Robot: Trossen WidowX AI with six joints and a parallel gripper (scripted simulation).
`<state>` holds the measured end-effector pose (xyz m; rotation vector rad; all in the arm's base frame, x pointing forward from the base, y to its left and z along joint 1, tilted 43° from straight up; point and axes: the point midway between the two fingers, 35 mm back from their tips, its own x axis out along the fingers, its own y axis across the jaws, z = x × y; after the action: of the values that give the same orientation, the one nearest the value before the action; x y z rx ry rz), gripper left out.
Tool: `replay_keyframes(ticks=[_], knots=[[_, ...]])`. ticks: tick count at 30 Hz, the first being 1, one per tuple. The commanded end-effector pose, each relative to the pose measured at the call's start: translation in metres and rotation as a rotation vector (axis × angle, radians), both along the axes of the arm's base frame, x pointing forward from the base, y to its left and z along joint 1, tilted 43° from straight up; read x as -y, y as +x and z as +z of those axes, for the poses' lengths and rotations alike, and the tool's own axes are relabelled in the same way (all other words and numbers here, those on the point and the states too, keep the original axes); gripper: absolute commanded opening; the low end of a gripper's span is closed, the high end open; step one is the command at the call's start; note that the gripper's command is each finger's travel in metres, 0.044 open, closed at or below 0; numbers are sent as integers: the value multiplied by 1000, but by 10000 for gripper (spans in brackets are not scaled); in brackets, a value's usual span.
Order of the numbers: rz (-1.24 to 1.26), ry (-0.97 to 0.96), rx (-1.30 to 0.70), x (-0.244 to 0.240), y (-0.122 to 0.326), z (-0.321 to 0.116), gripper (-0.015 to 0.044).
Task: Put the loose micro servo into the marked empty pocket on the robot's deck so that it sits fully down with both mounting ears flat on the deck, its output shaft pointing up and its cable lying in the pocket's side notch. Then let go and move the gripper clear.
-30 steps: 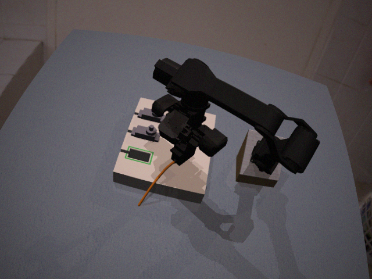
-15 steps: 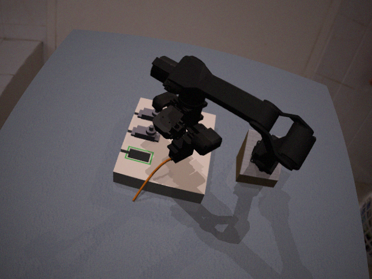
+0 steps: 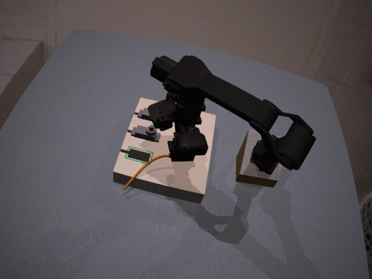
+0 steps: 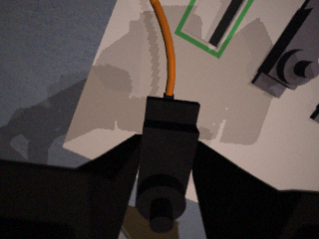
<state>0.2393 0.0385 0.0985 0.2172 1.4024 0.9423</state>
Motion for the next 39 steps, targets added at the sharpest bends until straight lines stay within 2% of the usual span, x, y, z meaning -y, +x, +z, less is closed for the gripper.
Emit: replay_keyframes(ticks=[1,8,16,39], knots=[[-96,-16,-85,0,1,0,0],[-255,-41,-229,0,1,0,0],[-260,-41,-232,0,5,0,0],[-260,-40,-228,-13,90,-1,0]])
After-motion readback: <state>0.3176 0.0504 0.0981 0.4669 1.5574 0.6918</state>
